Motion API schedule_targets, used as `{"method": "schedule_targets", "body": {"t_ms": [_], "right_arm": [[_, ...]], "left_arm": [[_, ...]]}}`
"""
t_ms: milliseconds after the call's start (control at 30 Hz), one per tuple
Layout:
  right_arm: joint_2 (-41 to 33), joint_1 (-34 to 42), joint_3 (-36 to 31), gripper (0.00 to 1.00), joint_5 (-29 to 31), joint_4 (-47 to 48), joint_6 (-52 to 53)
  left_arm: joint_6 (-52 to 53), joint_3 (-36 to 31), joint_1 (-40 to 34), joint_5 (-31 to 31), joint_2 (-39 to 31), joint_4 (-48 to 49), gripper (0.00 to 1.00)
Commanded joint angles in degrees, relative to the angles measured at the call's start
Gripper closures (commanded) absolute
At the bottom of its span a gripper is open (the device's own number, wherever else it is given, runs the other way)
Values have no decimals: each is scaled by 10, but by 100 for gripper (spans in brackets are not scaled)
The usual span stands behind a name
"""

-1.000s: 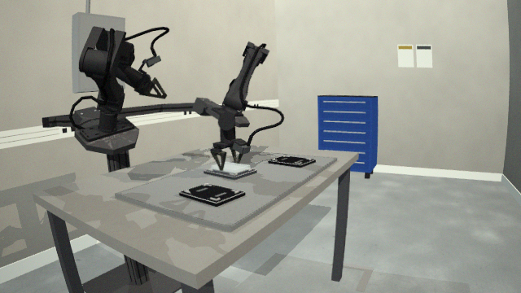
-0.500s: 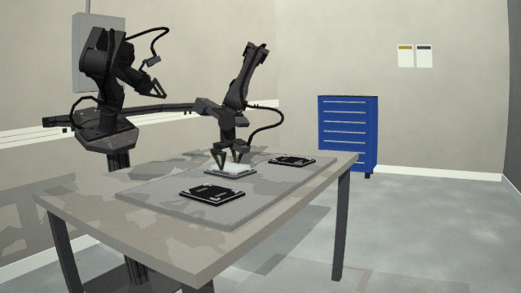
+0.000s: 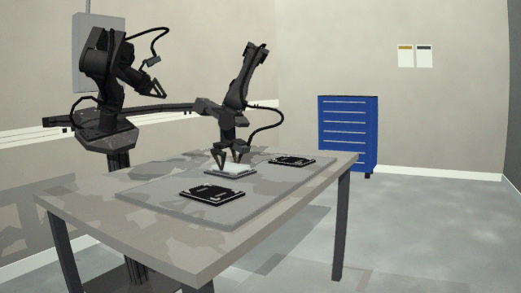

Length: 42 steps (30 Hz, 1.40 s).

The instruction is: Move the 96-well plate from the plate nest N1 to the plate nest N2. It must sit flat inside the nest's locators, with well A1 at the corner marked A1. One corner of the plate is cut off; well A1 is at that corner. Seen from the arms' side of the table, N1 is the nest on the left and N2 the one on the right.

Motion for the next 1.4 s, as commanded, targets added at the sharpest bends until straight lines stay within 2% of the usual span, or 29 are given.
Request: {"method": "schedule_targets", "body": {"t_ms": [0,633,1367], "right_arm": [[7,6,19,0,15,-4,3],[7,6,19,0,15,-4,3],[7,6,19,0,15,-4,3]], "left_arm": [[20,6,11,13,31,45,20],[21,-15,2,19,7,39,20],[17,-8,0,11,2,31,20]]}}
